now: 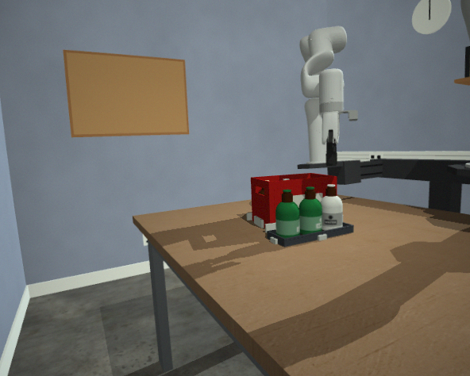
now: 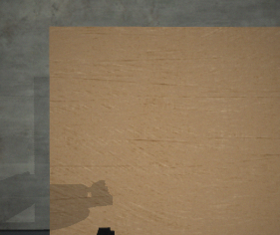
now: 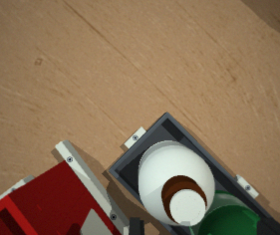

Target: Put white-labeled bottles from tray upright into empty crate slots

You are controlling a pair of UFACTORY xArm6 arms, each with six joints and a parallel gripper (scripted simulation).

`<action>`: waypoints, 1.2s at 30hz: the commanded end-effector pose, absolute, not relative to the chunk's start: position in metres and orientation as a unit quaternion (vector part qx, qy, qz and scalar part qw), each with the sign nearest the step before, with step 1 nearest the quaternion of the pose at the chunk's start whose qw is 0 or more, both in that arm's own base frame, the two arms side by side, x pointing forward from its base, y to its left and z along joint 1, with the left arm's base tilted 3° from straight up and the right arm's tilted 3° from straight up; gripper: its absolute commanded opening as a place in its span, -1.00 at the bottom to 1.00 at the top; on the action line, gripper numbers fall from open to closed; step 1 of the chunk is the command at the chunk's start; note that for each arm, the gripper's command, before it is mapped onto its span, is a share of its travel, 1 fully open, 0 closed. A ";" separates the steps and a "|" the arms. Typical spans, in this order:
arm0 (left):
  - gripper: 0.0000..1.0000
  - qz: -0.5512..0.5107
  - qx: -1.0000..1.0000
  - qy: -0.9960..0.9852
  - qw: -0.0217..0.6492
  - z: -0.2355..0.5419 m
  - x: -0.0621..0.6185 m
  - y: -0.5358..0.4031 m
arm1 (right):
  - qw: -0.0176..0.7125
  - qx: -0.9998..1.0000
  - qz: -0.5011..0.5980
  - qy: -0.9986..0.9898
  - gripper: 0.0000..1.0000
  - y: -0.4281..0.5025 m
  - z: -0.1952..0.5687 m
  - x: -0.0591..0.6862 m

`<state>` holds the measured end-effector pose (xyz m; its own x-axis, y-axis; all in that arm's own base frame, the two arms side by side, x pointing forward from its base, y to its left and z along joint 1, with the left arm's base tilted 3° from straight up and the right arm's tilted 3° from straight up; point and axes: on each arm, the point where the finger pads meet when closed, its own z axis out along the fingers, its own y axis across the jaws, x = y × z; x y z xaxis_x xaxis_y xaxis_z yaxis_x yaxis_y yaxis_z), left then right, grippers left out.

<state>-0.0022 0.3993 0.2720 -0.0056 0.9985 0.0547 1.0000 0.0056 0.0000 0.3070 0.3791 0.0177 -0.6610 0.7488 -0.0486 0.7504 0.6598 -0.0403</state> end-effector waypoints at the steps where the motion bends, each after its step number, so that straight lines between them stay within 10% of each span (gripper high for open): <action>1: 1.00 -0.021 -0.705 -0.709 0.021 0.274 -0.002 0.400 | 0.014 0.411 -0.026 0.911 0.31 0.380 0.019 0.308; 36: 1.00 -0.021 -0.705 -0.709 0.021 0.274 -0.002 0.400 | 0.014 0.411 -0.026 0.911 0.31 0.379 -0.007 0.308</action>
